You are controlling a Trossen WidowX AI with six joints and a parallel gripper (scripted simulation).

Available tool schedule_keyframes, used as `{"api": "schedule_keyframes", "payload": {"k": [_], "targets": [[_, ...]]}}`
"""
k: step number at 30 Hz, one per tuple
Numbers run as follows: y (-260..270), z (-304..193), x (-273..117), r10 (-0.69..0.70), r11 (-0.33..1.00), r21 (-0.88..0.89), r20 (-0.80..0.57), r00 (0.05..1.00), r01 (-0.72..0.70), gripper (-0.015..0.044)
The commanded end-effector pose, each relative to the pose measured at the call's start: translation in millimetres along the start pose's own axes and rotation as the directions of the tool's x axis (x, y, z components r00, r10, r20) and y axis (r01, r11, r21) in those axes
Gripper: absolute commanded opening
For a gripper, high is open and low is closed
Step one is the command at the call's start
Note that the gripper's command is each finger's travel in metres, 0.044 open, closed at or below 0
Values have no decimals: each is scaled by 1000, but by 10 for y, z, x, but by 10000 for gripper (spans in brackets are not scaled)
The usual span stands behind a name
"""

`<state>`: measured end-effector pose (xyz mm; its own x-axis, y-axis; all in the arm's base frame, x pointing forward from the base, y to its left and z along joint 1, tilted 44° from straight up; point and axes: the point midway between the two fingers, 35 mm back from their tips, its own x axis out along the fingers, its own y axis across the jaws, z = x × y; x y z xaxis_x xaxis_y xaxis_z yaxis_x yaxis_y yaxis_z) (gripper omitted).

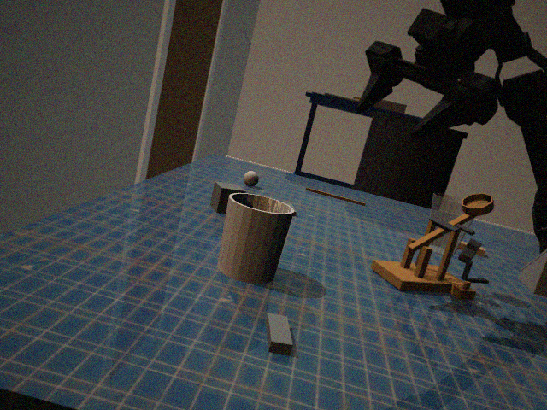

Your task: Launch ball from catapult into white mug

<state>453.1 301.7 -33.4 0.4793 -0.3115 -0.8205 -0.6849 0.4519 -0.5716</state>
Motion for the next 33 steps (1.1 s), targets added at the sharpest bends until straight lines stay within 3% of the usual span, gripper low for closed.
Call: {"api": "schedule_keyframes", "payload": {"k": [1,7,23,33], "targets": [[-246,119,-30,-10,994,113,55,998,4,440],[-637,265,-37,-43,963,270,134,990,5,440],[-652,269,-37,-45,960,280,136,990,5,440],[-768,248,-12,-105,829,559,120,987,20,440]]}}
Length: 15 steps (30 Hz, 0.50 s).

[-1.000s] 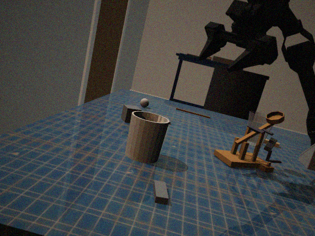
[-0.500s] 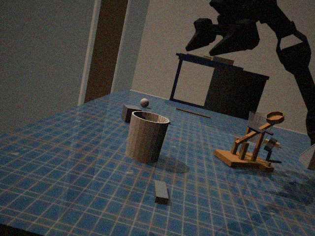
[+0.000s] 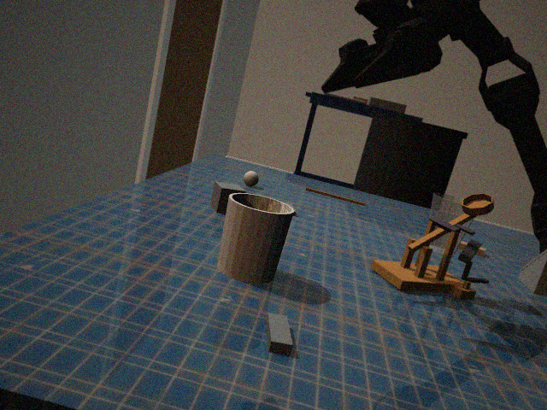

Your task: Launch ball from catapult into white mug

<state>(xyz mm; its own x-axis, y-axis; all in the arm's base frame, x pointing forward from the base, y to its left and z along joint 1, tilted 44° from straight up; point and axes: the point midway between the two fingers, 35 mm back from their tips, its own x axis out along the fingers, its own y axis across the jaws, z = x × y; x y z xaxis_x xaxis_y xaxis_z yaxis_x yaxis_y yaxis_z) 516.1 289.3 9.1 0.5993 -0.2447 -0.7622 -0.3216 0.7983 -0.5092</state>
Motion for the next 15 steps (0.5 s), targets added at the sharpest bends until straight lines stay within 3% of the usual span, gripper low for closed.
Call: {"api": "schedule_keyframes", "payload": {"k": [1,8,15], "targets": [[-43,25,-2,-24,993,112,8,1000,23,440],[-123,39,-22,-67,942,329,12,998,59,440],[-116,64,13,-69,936,349,26,997,56,440]]}}
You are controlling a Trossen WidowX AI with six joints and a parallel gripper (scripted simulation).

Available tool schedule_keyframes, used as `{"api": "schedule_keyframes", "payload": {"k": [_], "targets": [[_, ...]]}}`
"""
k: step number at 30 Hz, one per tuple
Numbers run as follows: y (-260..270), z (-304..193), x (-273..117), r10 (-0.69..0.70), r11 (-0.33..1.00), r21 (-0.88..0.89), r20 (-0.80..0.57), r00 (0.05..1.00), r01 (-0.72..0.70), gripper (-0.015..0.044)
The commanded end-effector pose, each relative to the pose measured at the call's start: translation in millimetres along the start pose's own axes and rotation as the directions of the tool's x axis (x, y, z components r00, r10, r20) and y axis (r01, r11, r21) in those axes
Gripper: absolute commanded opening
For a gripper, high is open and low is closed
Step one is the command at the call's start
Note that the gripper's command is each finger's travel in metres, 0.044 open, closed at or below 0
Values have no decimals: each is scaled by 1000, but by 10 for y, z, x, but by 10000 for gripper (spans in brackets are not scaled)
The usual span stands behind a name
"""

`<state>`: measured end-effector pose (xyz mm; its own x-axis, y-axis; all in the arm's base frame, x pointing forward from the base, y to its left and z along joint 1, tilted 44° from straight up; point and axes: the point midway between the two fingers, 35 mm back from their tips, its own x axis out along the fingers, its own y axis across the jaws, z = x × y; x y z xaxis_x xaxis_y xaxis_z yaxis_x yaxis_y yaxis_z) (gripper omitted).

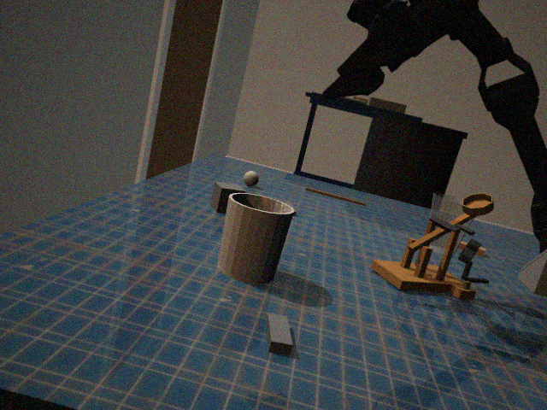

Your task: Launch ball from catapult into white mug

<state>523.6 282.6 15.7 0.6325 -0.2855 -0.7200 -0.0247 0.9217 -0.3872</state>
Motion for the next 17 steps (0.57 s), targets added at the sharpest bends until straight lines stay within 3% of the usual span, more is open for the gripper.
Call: {"api": "schedule_keyframes", "payload": {"k": [1,17], "targets": [[2,19,3,-2,1000,15,8,1000,2,440],[1,1,2,0,1000,2,1,1000,0,440]]}}
